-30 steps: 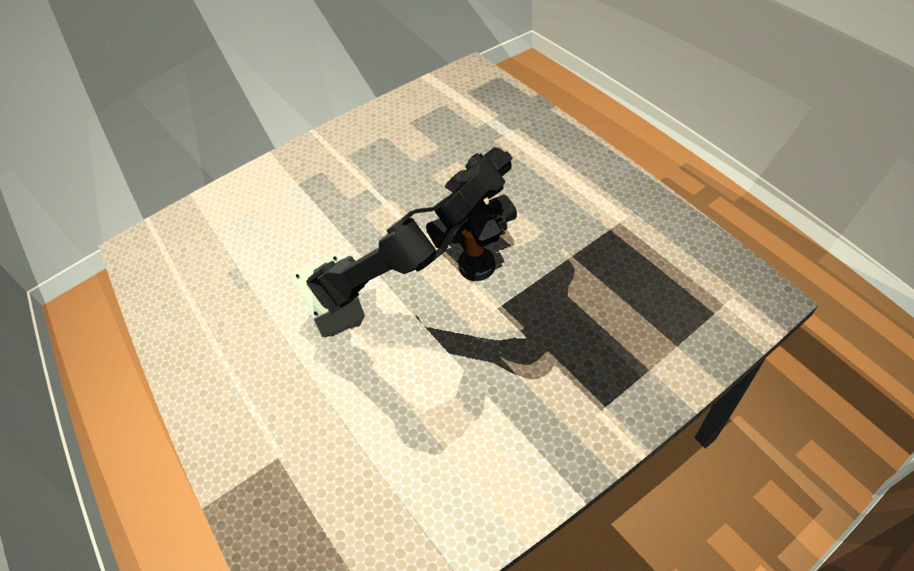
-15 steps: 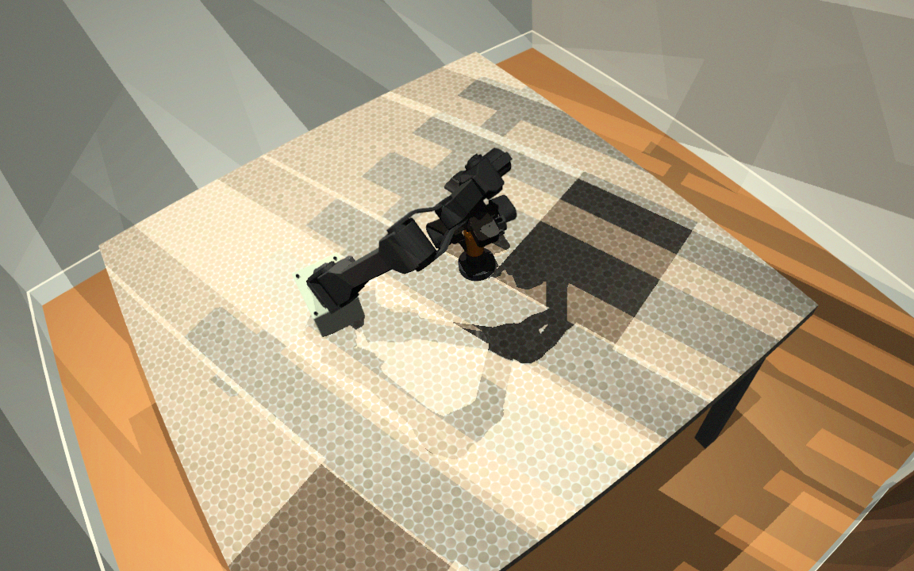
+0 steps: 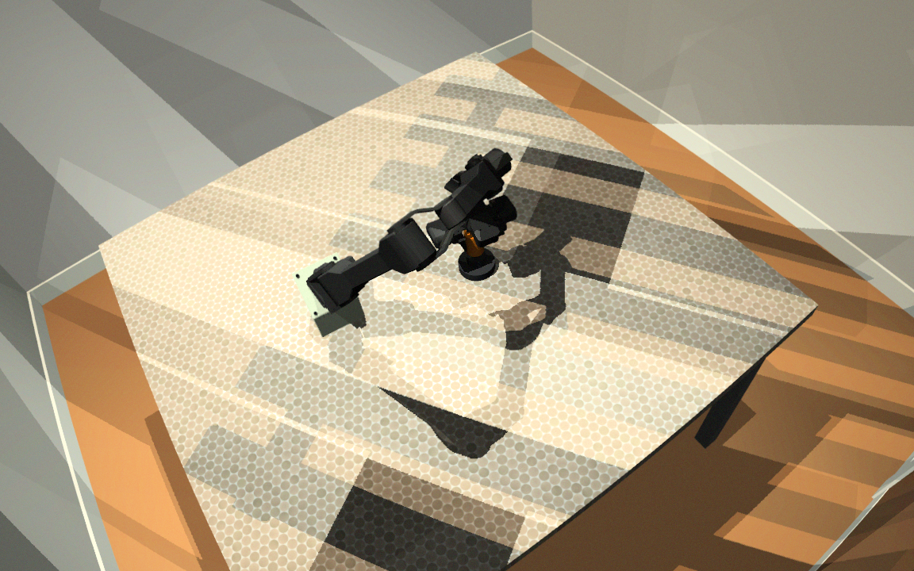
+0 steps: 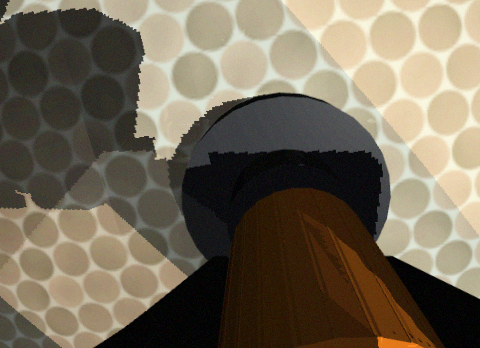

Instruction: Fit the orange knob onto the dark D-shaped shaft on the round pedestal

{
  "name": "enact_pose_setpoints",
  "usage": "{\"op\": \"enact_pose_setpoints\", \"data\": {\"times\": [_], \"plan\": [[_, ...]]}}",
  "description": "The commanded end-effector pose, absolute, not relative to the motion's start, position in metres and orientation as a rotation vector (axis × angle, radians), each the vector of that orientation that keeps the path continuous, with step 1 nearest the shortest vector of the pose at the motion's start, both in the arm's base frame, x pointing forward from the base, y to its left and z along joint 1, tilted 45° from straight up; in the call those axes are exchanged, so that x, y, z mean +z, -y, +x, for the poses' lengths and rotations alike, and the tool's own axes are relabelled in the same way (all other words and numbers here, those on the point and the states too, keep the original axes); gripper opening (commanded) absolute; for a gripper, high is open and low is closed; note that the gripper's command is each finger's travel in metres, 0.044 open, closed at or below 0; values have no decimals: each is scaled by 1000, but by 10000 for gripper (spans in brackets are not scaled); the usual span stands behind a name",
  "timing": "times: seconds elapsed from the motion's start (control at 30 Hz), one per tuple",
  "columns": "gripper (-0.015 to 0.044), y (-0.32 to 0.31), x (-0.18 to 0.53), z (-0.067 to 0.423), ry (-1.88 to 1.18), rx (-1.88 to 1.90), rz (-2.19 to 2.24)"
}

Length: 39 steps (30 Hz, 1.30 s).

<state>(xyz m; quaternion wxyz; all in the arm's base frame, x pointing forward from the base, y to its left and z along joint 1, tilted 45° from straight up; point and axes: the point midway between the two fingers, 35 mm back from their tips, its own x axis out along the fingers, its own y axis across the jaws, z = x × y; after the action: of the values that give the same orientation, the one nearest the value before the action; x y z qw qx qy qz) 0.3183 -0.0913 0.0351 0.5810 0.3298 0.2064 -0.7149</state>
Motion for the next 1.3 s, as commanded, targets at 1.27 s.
{"op": "enact_pose_setpoints", "data": {"times": [1.27], "plan": [[0,93,37,320,-442,-1688,805]]}}
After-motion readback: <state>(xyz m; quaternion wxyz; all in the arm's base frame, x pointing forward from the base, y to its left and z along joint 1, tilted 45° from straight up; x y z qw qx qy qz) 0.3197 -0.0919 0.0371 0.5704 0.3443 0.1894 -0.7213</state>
